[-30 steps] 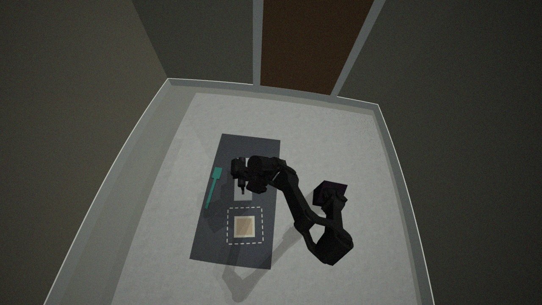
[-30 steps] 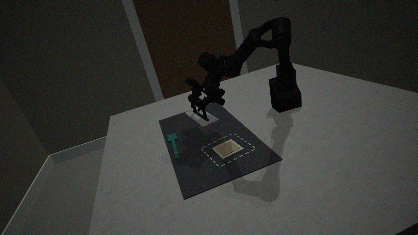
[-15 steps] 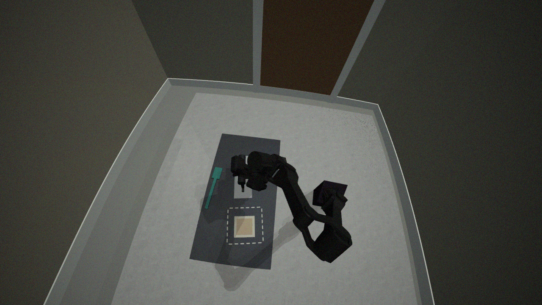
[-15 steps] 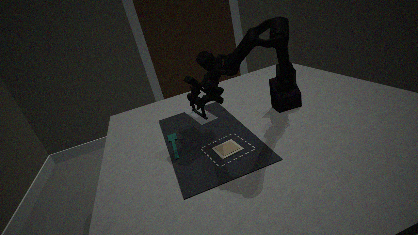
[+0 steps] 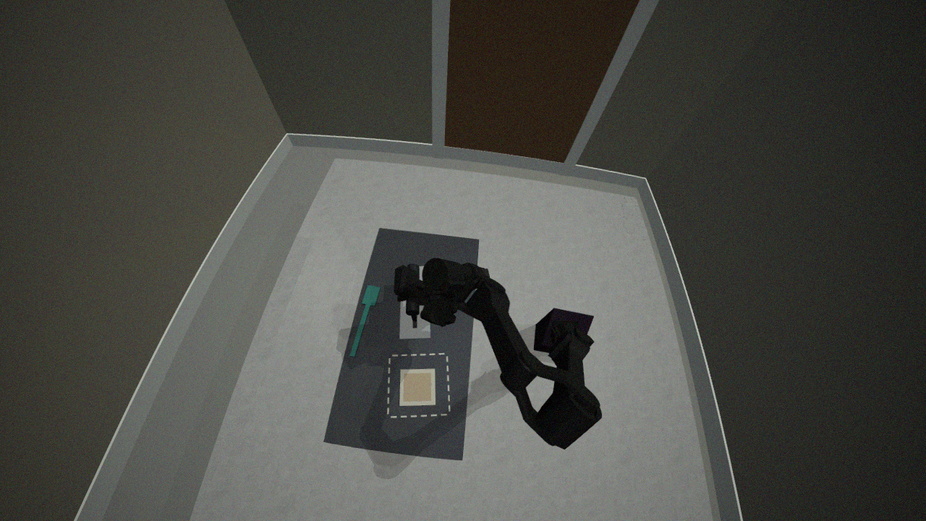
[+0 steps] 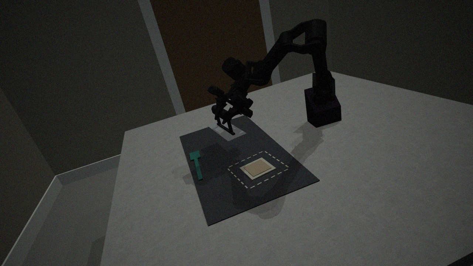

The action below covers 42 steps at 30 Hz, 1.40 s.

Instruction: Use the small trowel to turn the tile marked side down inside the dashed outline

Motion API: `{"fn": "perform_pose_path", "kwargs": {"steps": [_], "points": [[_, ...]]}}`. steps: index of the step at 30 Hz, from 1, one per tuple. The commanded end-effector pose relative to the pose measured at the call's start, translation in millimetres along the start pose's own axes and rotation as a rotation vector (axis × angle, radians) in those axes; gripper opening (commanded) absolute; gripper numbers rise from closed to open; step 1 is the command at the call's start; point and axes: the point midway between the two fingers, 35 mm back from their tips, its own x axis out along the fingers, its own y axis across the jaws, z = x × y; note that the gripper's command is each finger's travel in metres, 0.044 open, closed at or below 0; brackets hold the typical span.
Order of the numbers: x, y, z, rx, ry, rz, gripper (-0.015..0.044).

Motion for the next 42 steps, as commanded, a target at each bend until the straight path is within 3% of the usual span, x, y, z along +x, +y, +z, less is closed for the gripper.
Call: {"fn": "perform_pose_path", "kwargs": {"steps": [1,20,42], "points": [[-1.5,-2.5,-1.7,-0.008,0.003,-0.007,0.0],[1.8,0.2,-2.0,0.02,0.008,0.006,0.0],[34.3,3.6,-71.0,0.611,0.353,0.109,0.0]]}}
